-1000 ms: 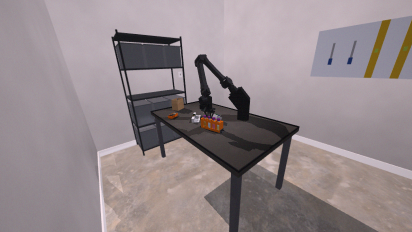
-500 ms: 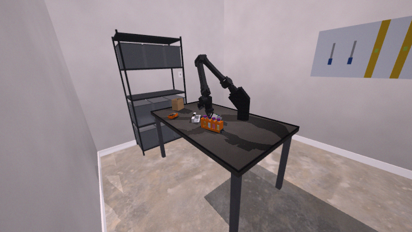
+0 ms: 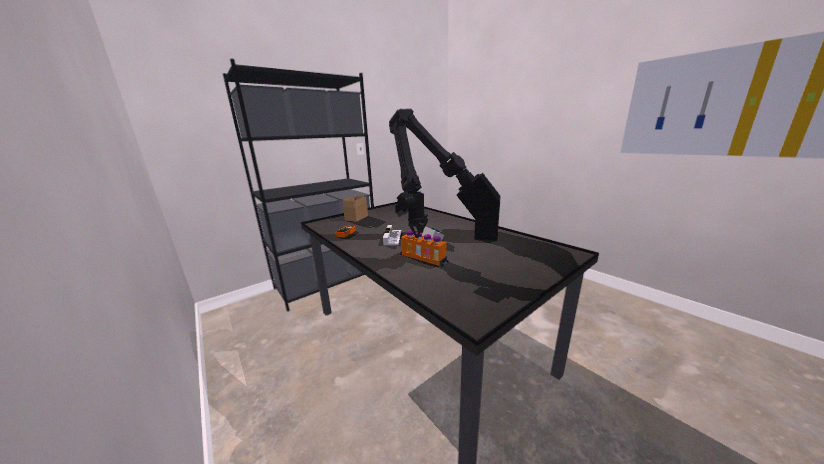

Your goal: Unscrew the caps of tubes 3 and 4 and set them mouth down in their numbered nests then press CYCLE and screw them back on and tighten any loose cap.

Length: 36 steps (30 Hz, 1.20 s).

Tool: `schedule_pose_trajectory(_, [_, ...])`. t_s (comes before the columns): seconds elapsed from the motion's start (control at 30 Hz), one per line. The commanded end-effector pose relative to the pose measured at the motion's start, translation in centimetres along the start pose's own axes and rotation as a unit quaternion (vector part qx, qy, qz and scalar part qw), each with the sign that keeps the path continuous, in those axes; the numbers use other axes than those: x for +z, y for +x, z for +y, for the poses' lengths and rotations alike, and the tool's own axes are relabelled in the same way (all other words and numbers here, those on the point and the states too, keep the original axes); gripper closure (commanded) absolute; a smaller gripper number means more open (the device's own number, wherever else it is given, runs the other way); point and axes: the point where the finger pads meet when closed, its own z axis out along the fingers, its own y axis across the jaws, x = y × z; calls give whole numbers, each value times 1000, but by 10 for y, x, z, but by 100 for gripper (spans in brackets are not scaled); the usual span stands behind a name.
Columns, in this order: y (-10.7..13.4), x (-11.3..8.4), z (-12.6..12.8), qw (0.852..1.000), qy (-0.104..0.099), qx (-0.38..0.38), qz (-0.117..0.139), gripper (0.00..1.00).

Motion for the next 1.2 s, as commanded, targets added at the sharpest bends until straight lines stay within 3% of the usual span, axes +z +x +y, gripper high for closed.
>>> schedule_pose_trajectory(0.0, [-5,6,1,990,8,139,-2,51])
schedule_pose_trajectory(0.17, [-6,5,2,971,9,238,-3,51])
schedule_pose_trajectory(0.9, [-9,-15,17,971,-13,237,-3,51])
schedule_pose_trajectory(1.1, [-5,-5,7,973,-3,232,-2,51])
schedule_pose_trajectory(1.13, [-5,-5,7,973,-3,232,-2,100])
schedule_pose_trajectory(1.17, [-5,-5,7,973,-3,232,-2,100])
